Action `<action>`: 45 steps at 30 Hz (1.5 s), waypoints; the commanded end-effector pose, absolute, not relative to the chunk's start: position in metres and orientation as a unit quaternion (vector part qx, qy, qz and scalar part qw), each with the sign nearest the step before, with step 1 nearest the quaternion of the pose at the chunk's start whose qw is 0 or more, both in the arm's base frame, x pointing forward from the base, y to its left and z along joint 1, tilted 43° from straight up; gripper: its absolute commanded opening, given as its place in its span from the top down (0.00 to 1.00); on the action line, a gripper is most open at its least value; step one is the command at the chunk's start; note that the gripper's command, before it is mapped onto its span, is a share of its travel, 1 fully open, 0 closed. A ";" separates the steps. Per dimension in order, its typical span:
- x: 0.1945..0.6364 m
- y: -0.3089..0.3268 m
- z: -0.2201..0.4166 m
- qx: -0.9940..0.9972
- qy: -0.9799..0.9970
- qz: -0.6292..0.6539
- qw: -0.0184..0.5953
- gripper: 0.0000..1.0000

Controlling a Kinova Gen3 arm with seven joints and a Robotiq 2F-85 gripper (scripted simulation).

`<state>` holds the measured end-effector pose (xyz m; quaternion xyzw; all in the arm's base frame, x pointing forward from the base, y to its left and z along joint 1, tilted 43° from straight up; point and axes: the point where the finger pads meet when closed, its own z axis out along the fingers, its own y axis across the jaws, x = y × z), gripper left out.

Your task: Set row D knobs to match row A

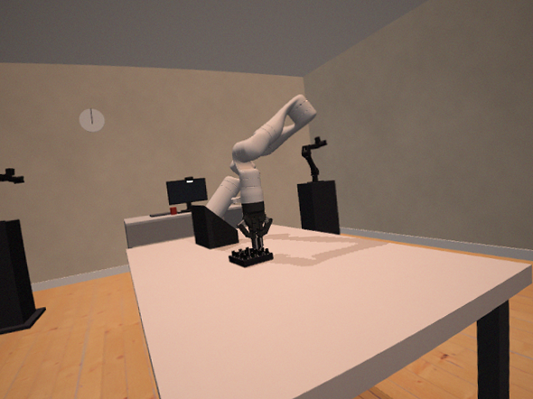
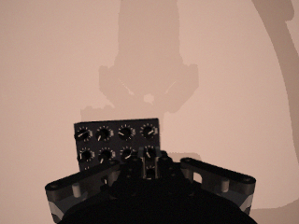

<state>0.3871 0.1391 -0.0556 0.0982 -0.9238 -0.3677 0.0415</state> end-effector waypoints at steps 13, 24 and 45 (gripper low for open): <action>0.387 0.139 -0.055 0.094 -0.924 -0.368 0.043 0.92; 0.387 0.139 -0.055 0.094 -0.924 -0.368 0.043 0.92; 0.387 0.139 -0.055 0.094 -0.924 -0.368 0.043 0.81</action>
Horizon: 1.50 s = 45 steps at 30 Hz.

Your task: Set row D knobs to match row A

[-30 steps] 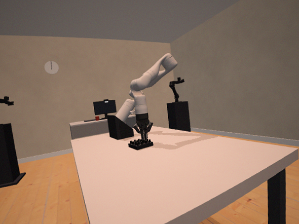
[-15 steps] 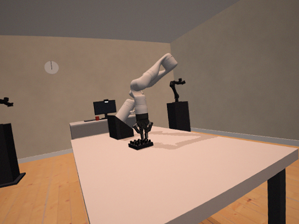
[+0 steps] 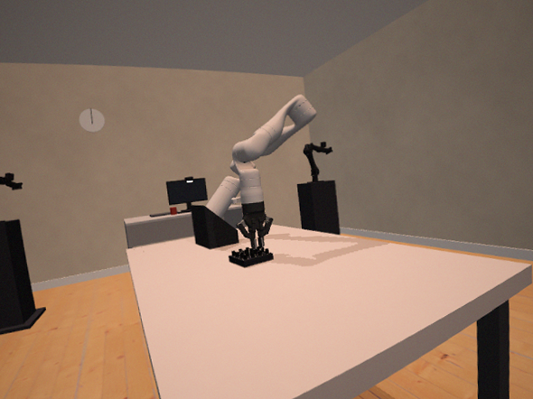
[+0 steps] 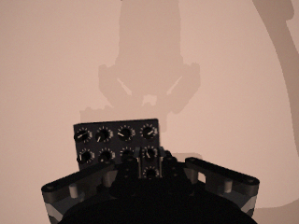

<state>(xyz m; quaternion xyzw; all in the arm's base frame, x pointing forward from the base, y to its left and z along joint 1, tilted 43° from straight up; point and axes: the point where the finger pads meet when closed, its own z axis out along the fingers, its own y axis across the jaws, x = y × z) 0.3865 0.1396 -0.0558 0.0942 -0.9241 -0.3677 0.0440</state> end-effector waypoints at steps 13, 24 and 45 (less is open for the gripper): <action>0.389 0.130 -0.046 0.094 -0.924 -0.368 0.043 0.81; 0.393 0.114 -0.029 0.094 -0.924 -0.367 0.043 0.81; 0.393 0.113 -0.028 0.095 -0.924 -0.368 0.043 0.81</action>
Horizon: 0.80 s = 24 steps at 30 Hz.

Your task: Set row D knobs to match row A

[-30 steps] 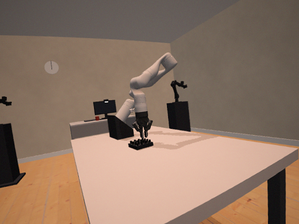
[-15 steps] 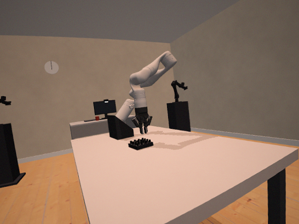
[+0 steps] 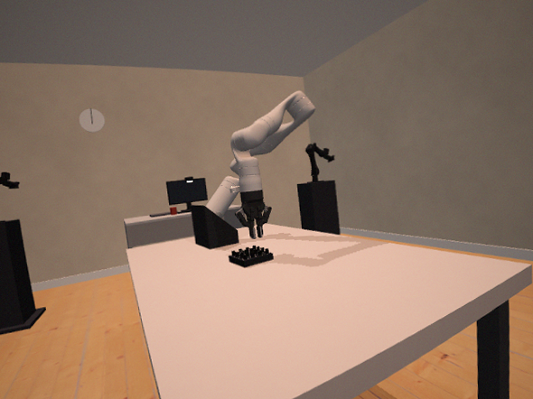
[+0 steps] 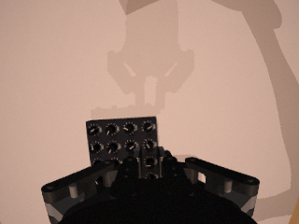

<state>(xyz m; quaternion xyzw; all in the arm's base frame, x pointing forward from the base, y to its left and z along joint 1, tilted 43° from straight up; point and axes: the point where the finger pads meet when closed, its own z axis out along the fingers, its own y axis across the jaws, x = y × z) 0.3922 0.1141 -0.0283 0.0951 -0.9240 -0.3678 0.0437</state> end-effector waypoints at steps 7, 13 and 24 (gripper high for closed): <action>0.393 0.113 -0.028 0.111 -0.922 -0.368 0.037 0.81; 0.392 0.113 -0.027 0.139 -0.918 -0.370 0.026 0.81; 0.392 0.111 -0.026 0.240 -0.897 -0.372 -0.013 0.81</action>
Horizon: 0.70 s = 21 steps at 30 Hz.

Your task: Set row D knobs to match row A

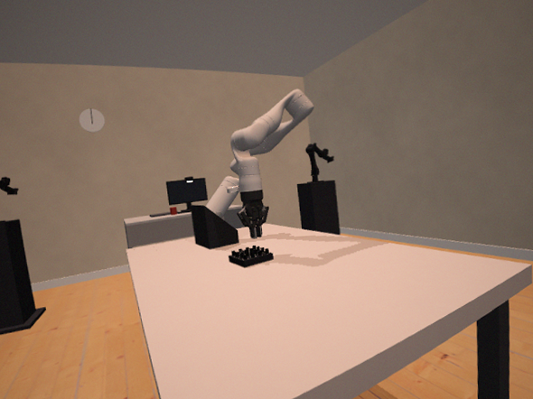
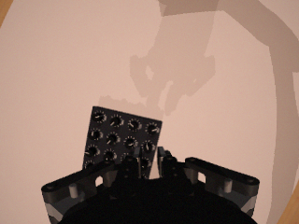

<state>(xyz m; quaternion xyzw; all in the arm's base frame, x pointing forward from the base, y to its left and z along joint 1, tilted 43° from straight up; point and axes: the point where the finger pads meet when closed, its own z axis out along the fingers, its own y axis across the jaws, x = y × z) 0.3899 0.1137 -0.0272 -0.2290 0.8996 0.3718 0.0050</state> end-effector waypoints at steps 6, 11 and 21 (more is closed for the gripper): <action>0.391 0.110 -0.025 -0.309 0.875 0.370 0.042 0.81; 0.391 0.110 -0.024 -0.370 0.851 0.367 0.067 0.81; 0.392 0.107 -0.021 -0.527 0.763 0.348 0.136 0.81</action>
